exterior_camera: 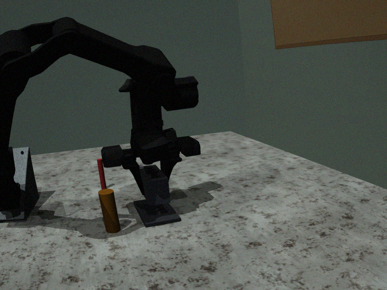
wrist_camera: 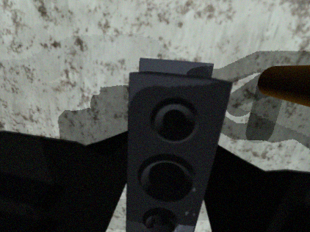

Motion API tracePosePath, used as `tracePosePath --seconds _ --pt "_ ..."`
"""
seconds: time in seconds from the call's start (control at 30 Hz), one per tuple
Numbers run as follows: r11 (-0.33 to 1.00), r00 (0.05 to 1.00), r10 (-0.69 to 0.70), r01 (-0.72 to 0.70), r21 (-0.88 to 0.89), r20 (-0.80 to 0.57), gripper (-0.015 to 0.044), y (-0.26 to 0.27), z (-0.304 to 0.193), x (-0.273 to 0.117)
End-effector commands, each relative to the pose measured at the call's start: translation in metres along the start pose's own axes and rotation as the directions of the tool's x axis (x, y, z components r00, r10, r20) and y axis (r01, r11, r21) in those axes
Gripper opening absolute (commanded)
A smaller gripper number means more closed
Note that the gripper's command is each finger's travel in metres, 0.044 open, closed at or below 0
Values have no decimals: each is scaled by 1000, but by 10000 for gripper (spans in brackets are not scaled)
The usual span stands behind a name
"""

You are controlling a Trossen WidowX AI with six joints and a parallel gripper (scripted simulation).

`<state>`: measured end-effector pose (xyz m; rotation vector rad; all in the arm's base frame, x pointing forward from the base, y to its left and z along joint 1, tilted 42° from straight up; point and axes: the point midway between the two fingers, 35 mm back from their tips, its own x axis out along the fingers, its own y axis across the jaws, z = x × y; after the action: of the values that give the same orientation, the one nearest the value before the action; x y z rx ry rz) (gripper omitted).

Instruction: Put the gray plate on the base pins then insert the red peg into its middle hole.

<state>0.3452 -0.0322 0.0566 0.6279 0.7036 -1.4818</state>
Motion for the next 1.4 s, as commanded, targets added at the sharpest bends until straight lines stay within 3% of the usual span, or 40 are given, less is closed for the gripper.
tracePosePath --seconds 0.0,0.47,1.07,1.37 --pt "1000 1000 0 0 -6 7 0 -1 0 4" --pt "1000 1000 0 0 -6 7 0 -1 0 25" --pt "1000 1000 -1 1 -2 2 0 -1 0 25" --pt "1000 1000 -1 1 -2 2 236 -1 0 25"
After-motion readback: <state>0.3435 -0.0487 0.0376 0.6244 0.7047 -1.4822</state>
